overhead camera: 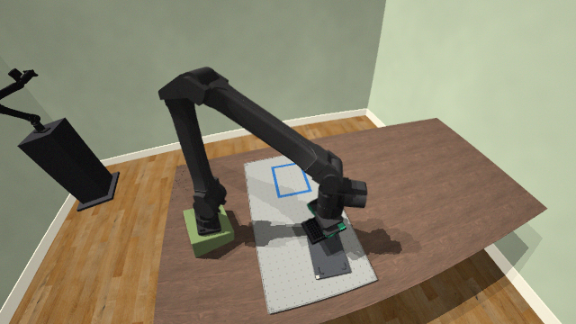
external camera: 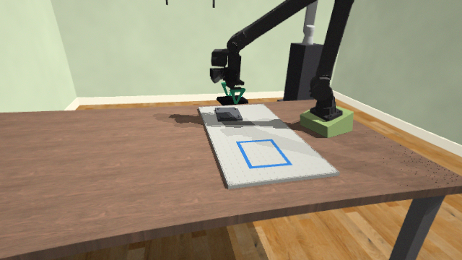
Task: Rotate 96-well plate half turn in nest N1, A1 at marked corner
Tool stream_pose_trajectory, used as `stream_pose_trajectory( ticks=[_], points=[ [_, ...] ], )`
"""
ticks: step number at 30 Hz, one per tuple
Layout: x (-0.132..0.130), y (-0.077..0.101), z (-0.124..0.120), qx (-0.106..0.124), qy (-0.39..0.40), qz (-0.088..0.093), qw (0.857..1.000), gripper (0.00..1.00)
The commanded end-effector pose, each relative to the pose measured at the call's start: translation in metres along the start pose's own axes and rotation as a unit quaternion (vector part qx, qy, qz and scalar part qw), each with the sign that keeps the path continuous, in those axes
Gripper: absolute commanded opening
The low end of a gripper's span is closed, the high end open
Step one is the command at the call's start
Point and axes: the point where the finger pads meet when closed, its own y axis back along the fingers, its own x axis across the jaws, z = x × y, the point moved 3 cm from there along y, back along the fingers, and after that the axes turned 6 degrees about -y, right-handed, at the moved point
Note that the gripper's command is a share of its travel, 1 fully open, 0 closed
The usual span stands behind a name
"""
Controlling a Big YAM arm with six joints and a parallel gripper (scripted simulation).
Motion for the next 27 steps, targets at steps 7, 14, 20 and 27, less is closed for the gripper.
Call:
stream_pose_trajectory(
  ticks=[7,14,20,27],
  points=[
    [-0.034,0.013,0.013,-0.010,0.012,-0.006,1.000,0.00],
    [-0.058,0.013,0.014,-0.009,0.012,-0.007,1.000,0.00],
    [-0.079,0.014,0.014,-0.009,0.012,-0.008,1.000,0.00],
    [-0.065,0.005,0.007,0.002,0.022,0.002,1.000,0.00]
  ],
)
